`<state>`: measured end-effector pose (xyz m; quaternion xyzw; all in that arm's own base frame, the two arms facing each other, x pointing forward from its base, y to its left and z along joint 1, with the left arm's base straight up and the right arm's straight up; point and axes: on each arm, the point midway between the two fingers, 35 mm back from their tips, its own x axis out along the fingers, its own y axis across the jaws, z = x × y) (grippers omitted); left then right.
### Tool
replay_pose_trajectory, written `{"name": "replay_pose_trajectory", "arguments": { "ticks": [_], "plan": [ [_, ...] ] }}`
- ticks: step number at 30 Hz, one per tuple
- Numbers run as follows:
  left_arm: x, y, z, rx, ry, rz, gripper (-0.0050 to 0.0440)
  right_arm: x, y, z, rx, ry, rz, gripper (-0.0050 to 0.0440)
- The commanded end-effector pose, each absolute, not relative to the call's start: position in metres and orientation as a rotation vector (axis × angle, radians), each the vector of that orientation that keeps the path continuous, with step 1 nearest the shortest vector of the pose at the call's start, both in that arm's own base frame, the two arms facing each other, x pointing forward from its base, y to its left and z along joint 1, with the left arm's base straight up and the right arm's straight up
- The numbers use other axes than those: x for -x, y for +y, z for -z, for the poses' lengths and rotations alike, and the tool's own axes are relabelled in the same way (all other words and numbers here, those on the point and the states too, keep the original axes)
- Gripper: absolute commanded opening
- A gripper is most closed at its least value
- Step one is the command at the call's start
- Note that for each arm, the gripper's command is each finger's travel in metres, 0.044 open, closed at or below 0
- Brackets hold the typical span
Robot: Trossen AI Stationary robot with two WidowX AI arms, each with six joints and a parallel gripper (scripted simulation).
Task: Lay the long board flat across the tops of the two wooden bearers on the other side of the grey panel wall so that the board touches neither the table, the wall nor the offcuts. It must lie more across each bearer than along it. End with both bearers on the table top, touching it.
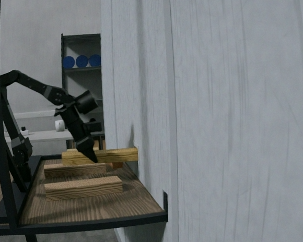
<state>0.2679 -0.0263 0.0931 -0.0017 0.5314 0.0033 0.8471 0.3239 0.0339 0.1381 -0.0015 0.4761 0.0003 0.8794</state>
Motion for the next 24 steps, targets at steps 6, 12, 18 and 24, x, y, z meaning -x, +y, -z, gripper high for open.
{"name": "replay_pose_trajectory", "arguments": {
  "ticks": [6, 12, 18, 24],
  "plan": [
    [-0.229, -0.027, -0.096, 0.006, 1.11, -0.006, 0.0267, -0.332, 0.028, -0.157, -0.005, 0.942, -0.002, 0.04],
    [-0.209, -0.027, -0.096, 0.006, 1.111, -0.006, 0.0267, -0.332, 0.023, -0.157, -0.004, 0.945, -0.002, 0.04],
    [-0.19, -0.027, -0.095, 0.006, 1.112, -0.006, 0.0267, -0.333, 0.017, -0.156, -0.003, 0.949, -0.001, 0.04],
    [-0.18, -0.027, -0.099, 0.008, 1.106, -0.005, 0.0267, -0.334, 0.013, -0.157, -0.003, 0.949, -0.001, 0.04]
  ]
}}
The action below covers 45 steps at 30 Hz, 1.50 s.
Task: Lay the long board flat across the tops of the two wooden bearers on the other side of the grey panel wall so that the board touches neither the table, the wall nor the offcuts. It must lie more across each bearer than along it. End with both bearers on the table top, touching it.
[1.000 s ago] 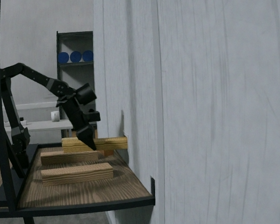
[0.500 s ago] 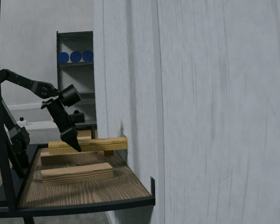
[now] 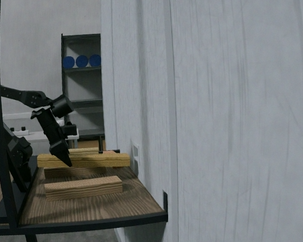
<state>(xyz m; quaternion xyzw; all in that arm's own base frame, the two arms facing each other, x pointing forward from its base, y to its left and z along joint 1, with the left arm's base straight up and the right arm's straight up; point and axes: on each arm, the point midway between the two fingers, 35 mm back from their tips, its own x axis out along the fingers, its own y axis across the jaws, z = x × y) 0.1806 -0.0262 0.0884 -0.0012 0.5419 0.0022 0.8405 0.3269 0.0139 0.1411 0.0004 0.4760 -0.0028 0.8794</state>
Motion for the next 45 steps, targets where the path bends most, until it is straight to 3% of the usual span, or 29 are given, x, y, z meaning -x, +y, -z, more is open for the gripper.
{"name": "replay_pose_trajectory", "arguments": {
  "ticks": [1, 13, 25, 45],
  "plan": [
    [-0.179, -0.027, -0.099, 0.008, 1.104, -0.004, 0.0267, -0.334, 0.012, -0.157, -0.003, 0.947, -0.001, 0.04],
    [-0.18, -0.028, -0.145, 0.009, 1.103, -0.001, 0.0267, -0.335, 0.0, -0.158, -0.001, 0.949, 0.0, 0.04],
    [-0.178, -0.052, -0.142, -0.254, 1.108, 0.256, 0.0267, -0.336, -0.007, -0.159, -0.001, 0.951, 0.0, 0.04],
    [-0.217, -0.03, -0.135, -0.608, 1.143, 0.638, 0.0267, -0.339, -0.043, -0.163, 0.003, 0.953, 0.002, 0.04]
  ]
}}
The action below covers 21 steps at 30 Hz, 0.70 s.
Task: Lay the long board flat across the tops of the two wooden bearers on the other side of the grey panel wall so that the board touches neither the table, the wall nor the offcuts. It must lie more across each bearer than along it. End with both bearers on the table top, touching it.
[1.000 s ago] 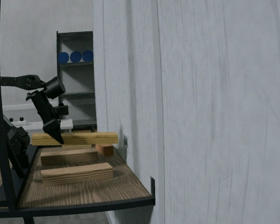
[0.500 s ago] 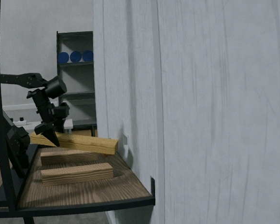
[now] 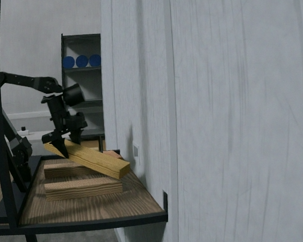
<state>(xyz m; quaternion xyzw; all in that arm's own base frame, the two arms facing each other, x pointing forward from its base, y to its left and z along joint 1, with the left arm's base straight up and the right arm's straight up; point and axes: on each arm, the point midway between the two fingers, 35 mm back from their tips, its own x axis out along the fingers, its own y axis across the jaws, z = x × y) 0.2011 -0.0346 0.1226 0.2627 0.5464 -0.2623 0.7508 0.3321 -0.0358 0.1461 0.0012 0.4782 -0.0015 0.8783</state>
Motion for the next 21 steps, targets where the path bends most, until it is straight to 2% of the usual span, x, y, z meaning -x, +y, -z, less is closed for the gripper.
{"name": "replay_pose_trajectory", "arguments": {
  "ticks": [1, 21],
  "plan": [
    [-0.22, -0.027, -0.135, -0.62, 1.14, 0.658, 0.0267, -0.339, -0.045, -0.163, 0.003, 0.953, 0.002, 0.04],
    [-0.251, 0.031, -0.119, -0.758, 0.997, 1.007, 0.0267, -0.341, -0.065, -0.166, 0.004, 0.956, 0.005, 0.04]
  ]
}}
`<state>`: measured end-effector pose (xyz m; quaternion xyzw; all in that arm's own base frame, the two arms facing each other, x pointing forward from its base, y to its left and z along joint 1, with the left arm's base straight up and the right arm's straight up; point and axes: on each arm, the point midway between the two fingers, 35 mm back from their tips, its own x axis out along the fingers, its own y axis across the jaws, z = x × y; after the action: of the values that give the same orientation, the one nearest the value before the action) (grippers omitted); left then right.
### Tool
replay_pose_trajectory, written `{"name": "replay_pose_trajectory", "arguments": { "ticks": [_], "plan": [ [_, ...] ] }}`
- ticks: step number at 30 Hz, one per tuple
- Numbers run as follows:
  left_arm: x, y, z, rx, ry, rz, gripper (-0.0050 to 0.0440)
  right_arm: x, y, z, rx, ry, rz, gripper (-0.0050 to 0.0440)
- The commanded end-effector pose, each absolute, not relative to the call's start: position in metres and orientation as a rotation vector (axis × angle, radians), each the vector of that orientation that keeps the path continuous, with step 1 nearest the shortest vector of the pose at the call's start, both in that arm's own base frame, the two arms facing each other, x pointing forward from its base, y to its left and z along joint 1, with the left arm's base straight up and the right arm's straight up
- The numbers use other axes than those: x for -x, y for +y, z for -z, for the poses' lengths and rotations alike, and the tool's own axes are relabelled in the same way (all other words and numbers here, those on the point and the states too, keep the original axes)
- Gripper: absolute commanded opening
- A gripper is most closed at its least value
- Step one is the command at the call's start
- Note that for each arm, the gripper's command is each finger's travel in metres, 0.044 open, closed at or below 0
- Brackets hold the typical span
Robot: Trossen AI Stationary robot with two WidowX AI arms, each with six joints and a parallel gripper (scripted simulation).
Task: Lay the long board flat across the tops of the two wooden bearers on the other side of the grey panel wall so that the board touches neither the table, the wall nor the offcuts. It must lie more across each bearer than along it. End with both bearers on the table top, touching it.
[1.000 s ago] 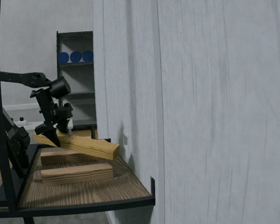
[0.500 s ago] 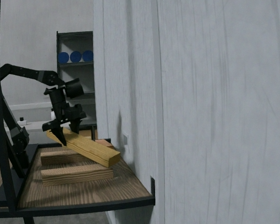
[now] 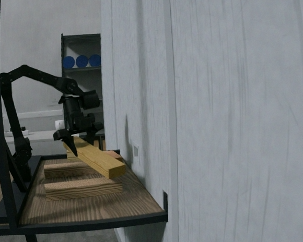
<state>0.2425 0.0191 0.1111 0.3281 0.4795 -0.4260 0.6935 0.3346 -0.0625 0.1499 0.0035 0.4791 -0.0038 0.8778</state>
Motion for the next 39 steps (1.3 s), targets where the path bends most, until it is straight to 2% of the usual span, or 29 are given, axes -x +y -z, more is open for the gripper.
{"name": "replay_pose_trajectory", "arguments": {
  "ticks": [1, 10, 17, 25, 34, 39],
  "plan": [
    [-0.251, 0.031, -0.119, -0.758, 0.997, 1.007, 0.0267, -0.341, -0.065, -0.166, 0.004, 0.956, 0.005, 0.04],
    [-0.236, 0.055, -0.101, -0.756, 0.896, 1.173, 0.0267, -0.342, -0.067, -0.168, 0.005, 0.953, 0.007, 0.04],
    [-0.208, 0.043, -0.093, -0.798, 0.857, 1.32, 0.0267, -0.342, -0.067, -0.168, 0.006, 0.953, 0.006, 0.04],
    [-0.209, 0.042, -0.096, -0.804, 0.854, 1.314, 0.0267, -0.343, -0.067, -0.168, 0.004, 0.96, 0.005, 0.04],
    [-0.209, 0.043, -0.06, -0.784, 0.858, 1.323, 0.0267, -0.343, -0.067, -0.171, 0.007, 0.948, 0.007, 0.04],
    [-0.209, 0.044, -0.056, -0.783, 0.859, 1.323, 0.0267, -0.343, -0.067, -0.171, 0.007, 0.948, 0.007, 0.04]
  ]
}}
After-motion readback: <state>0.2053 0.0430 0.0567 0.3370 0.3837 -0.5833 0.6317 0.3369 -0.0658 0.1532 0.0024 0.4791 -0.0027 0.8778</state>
